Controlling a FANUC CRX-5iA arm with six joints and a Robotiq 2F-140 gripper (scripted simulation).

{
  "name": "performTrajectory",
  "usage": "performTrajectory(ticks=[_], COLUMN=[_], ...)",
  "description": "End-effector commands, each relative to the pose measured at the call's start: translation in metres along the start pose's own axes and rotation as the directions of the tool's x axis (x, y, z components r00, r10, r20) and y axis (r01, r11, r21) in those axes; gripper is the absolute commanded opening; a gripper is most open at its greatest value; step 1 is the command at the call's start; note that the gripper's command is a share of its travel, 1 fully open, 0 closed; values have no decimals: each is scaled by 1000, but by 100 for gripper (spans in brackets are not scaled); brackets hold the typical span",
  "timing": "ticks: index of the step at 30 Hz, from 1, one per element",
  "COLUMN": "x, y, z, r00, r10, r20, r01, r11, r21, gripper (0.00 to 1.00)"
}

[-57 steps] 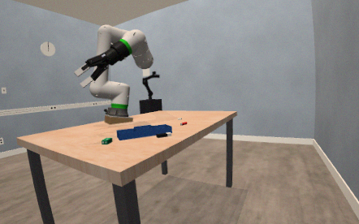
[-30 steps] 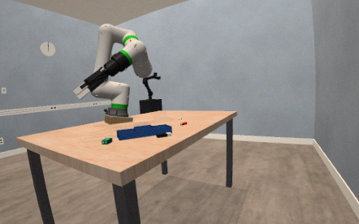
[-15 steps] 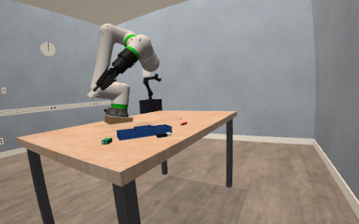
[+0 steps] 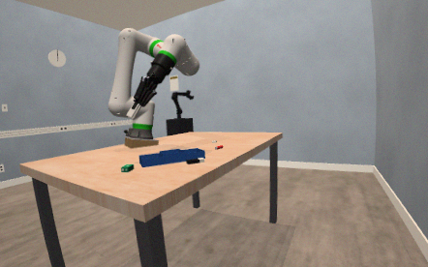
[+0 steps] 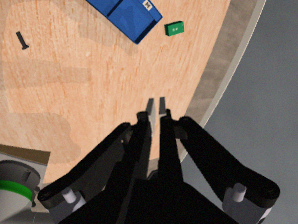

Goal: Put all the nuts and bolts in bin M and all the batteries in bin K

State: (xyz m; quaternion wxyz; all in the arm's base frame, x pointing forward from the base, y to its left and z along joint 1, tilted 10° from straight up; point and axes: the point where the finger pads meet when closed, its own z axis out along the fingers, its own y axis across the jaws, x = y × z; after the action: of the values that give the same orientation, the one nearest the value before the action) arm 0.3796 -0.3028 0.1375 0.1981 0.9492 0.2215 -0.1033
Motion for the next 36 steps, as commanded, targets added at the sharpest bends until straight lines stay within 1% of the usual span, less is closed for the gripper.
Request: performTrajectory(ticks=[1, 3, 6, 8, 9, 11, 12, 15, 17, 19, 22, 25, 26, 28, 29, 33, 35, 36], x=[11, 21, 37, 37, 42, 42, 47, 62, 64, 73, 86, 89, 93, 93, 97, 113, 113, 116], y=[-9, -18, -32, -32, -37, -37, -42, -57, -58, -69, -84, -87, -92, -92, -98, -118, -118, -124], z=[-8, -17, -29, -29, -34, -34, -38, -51, -53, -62, -76, -79, -84, -84, -88, -107, -107, -113], r00=[1000, 995, 995, 995, 990, 990, 983, 983, 983, 967, 966, 966, 958, 958, 948, 948, 948, 939], r10=[7, 74, 78, 78, 109, 109, 141, 144, 144, 202, 203, 203, 229, 229, 256, 256, 256, 279], r20=[-7, -62, -65, -65, -90, -90, -114, -116, -116, -157, -157, -157, -174, -174, -190, -190, -190, -201], r01=[-7, -70, -74, -74, -101, -101, -127, -129, -129, -169, -169, -169, -183, -183, -196, -196, -196, -203], r11=[1000, 996, 995, 995, 990, 990, 984, 983, 983, 965, 964, 964, 952, 952, 938, 938, 938, 923], r21=[6, 59, 62, 62, 94, 94, 126, 129, 129, 203, 204, 204, 245, 245, 285, 285, 285, 328], gripper=[15, 15, 15, 15, 15, 15, 15, 15, 15, 15, 15, 15, 15, 15, 15, 15, 15, 15])
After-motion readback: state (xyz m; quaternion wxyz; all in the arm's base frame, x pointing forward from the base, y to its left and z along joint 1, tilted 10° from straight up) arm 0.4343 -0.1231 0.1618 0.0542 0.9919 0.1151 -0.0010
